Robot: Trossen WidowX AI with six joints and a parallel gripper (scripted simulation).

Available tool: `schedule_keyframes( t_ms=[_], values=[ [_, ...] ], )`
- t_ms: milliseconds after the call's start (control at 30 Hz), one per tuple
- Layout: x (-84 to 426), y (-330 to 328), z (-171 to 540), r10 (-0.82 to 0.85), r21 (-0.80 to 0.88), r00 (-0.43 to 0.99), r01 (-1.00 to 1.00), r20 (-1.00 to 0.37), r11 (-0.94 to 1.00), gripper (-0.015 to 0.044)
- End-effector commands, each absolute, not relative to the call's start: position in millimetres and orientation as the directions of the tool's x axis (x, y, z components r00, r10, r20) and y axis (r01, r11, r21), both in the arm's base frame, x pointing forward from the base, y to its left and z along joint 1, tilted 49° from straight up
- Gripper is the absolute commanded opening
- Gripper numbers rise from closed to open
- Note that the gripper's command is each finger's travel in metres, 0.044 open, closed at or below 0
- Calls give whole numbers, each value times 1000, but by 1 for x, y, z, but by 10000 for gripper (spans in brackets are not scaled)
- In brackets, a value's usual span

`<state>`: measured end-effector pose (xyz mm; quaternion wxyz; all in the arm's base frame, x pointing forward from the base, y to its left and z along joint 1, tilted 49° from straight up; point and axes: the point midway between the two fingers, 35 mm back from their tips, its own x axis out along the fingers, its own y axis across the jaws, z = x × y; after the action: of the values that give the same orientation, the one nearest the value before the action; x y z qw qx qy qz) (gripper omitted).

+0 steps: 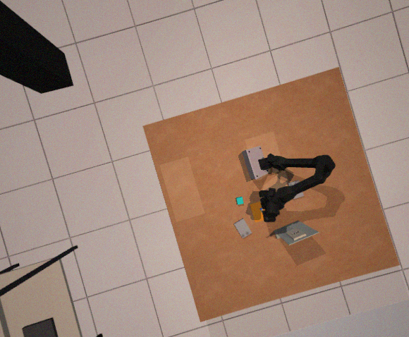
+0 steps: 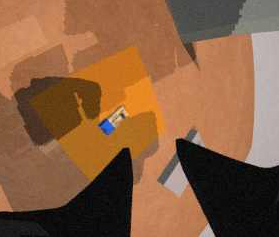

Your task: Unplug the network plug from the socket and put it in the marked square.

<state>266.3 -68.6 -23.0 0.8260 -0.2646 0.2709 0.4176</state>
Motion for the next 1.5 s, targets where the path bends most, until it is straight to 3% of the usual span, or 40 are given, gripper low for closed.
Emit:
schedule_keyframes(
  t_ms=[0,1467],
  values=[
    [269,-74,-17,545,-226,513,-831,-663,508,156],
    [271,-128,31,546,-215,507,-832,-667,511,156]
  ],
)
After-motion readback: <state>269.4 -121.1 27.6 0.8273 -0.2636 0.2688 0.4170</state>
